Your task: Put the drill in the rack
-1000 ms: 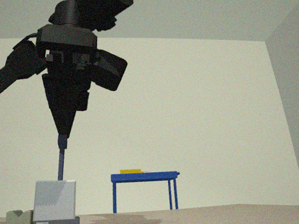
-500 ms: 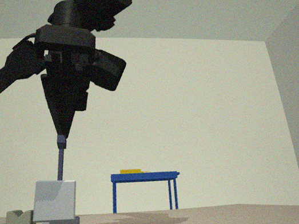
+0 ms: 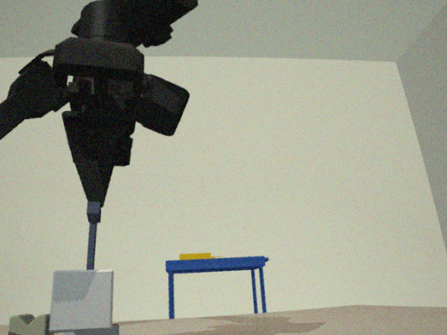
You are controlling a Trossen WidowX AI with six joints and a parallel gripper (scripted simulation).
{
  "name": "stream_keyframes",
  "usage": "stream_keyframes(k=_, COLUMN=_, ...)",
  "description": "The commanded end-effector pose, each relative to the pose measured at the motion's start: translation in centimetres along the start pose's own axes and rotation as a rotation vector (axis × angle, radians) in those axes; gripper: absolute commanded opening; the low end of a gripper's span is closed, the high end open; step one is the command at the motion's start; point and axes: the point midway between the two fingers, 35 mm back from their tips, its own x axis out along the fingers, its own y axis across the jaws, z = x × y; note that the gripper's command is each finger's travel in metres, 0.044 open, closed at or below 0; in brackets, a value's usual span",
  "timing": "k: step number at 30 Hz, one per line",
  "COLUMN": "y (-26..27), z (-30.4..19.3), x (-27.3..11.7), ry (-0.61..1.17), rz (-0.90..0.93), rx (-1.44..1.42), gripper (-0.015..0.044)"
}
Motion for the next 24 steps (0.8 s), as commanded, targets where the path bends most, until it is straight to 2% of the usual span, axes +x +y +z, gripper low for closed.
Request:
stream_keyframes(k=1, y=0.0, z=-0.01, x=0.71, ry=0.009, rz=0.009, rx=0.002, gripper=0.0)
stream_keyframes(k=24, y=0.04, z=-0.27, x=1.39, ry=0.009, rz=0.009, rx=0.002, gripper=0.0)
